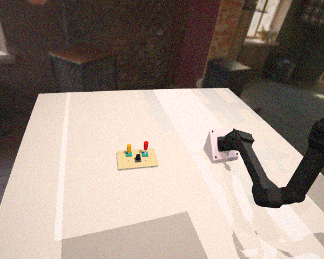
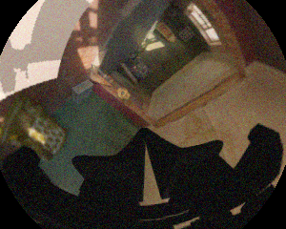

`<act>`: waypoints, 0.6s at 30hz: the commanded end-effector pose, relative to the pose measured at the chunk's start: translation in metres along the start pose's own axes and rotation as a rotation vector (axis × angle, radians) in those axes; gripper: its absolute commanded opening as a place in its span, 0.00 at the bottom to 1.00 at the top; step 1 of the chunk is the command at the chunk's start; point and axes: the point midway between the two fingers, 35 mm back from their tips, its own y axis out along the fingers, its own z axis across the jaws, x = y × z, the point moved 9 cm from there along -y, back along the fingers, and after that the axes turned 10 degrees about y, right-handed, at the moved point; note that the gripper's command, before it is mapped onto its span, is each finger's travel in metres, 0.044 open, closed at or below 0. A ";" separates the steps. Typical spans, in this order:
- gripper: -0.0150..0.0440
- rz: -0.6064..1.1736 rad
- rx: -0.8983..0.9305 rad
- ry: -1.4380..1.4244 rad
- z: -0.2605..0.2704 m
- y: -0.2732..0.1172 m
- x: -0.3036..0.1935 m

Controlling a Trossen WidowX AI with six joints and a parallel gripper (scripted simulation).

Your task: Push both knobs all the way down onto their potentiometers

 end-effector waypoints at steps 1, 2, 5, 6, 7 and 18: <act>0.25 0.014 -0.075 -0.126 -0.018 0.000 0.001; 0.25 0.018 -0.093 -0.156 -0.022 0.000 0.002; 0.25 0.031 -0.145 -0.245 -0.034 -0.001 0.004; 0.25 0.036 -0.163 -0.274 -0.038 -0.001 0.004; 0.25 0.041 -0.181 -0.304 -0.042 -0.002 0.005; 0.25 0.124 -0.382 -0.614 -0.087 -0.014 0.017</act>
